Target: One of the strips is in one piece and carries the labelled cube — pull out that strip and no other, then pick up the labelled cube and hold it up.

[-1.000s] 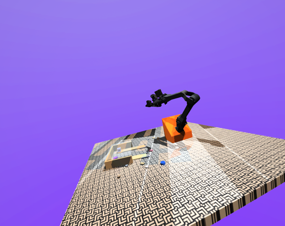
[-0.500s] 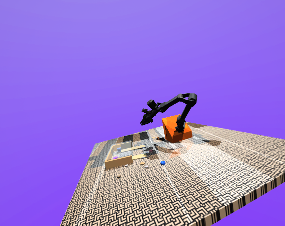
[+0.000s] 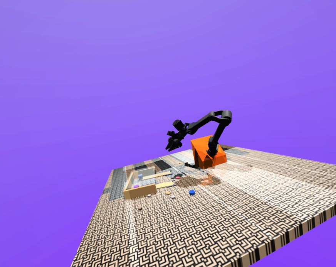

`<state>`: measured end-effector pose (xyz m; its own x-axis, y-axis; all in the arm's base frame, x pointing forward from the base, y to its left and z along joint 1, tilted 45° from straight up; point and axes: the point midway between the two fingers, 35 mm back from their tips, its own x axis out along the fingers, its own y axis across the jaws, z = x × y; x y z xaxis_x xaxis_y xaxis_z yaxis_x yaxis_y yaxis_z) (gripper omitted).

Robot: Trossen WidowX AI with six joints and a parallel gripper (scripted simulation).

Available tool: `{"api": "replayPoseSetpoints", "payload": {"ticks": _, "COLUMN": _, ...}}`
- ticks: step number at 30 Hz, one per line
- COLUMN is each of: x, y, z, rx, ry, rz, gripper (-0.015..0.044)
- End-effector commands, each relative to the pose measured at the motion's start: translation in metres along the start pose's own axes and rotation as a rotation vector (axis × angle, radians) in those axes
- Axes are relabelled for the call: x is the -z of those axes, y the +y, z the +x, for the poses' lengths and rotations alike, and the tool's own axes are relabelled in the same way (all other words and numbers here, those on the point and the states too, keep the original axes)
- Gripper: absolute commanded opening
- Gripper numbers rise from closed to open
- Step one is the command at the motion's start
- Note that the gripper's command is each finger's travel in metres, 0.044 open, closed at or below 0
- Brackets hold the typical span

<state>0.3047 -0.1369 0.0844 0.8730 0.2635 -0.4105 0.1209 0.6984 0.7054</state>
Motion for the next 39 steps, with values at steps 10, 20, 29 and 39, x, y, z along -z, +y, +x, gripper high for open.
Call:
{"api": "replayPoseSetpoints", "payload": {"ticks": 10, "x": 0.000, "y": -0.019, "z": 0.022, "rx": 0.036, "ry": 0.133, "rz": 0.032, "gripper": 0.0269}}
{"api": "replayPoseSetpoints", "payload": {"ticks": 20, "x": 0.025, "y": -0.062, "z": 0.074, "rx": 0.101, "ry": 0.557, "rz": 0.094, "gripper": 0.0006}}
{"api": "replayPoseSetpoints", "payload": {"ticks": 29, "x": 0.065, "y": -0.079, "z": 0.097, "rx": 0.068, "ry": 0.951, "rz": 0.127, "gripper": 0.0000}}
{"api": "replayPoseSetpoints", "payload": {"ticks": 39, "x": 0.065, "y": -0.079, "z": 0.098, "rx": 0.067, "ry": 0.959, "rz": 0.128, "gripper": 0.0000}}
